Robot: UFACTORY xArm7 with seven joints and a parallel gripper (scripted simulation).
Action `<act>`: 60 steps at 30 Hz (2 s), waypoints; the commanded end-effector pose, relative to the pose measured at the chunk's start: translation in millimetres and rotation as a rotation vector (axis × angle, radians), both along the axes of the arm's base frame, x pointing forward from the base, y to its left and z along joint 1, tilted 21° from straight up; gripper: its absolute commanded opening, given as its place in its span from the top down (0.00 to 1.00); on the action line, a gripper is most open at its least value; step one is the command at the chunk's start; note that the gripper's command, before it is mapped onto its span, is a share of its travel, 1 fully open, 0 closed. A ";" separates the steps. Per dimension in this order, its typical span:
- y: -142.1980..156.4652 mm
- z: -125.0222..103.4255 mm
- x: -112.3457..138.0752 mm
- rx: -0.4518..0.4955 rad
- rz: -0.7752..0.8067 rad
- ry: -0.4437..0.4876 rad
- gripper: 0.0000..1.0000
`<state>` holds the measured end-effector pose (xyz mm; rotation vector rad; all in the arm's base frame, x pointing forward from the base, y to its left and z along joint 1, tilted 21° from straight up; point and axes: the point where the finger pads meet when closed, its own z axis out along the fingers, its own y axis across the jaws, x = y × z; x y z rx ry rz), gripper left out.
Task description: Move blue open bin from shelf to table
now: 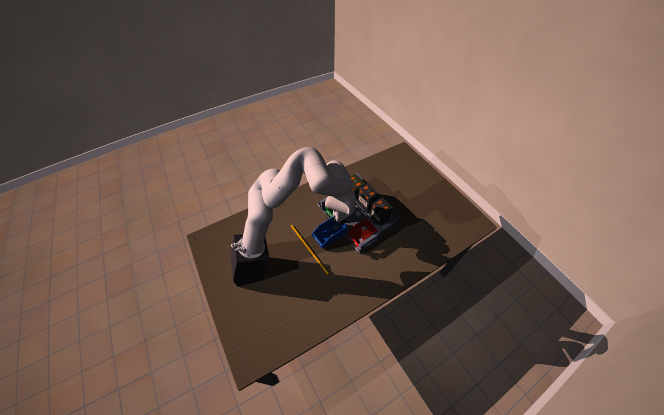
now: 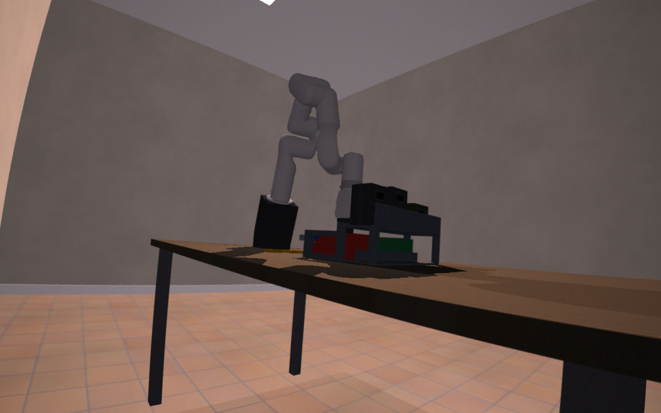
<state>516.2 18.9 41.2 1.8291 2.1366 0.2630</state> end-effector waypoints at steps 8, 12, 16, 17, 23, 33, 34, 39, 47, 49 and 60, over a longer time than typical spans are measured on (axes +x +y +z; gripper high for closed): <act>0.3 1.5 1.1 0.000 0.001 -0.003 1.00; 0.3 1.5 1.1 0.000 0.001 -0.003 1.00; 0.3 1.5 1.1 0.000 0.001 -0.003 1.00; 0.3 1.5 1.1 0.000 0.001 -0.003 1.00; 0.3 1.5 1.1 0.000 0.001 -0.003 1.00; 0.3 1.5 1.1 0.000 0.001 -0.003 1.00; 0.3 1.5 1.1 0.000 0.001 -0.003 1.00; 0.3 1.5 1.1 0.000 0.001 -0.003 1.00; 0.3 1.5 1.1 0.000 0.001 -0.003 1.00; 0.3 1.5 1.1 0.000 0.001 -0.003 1.00; 0.6 7.1 -1.1 0.000 0.001 -0.003 1.00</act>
